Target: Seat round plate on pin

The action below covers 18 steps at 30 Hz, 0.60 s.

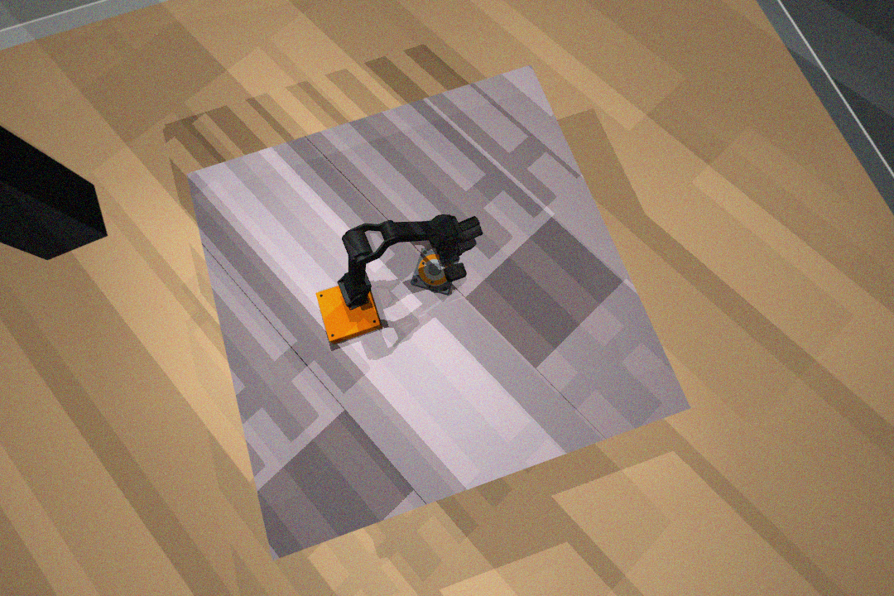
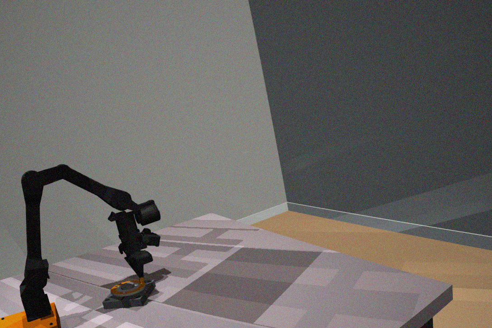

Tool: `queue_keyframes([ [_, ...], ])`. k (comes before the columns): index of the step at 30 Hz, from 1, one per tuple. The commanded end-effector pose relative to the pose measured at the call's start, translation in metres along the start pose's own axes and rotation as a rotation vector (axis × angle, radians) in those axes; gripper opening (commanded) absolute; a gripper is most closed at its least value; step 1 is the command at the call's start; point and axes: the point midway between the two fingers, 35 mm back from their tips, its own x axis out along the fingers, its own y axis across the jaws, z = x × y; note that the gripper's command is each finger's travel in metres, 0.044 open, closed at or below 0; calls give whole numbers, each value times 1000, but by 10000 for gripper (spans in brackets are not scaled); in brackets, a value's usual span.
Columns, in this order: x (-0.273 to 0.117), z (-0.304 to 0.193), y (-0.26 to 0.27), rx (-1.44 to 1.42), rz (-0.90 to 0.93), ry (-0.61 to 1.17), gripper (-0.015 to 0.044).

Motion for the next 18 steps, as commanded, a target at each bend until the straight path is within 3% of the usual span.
queue_keyframes([
  [1,2,0,-7,6,-13,7,0],
  [18,2,1,-11,6,-13,7,0],
])
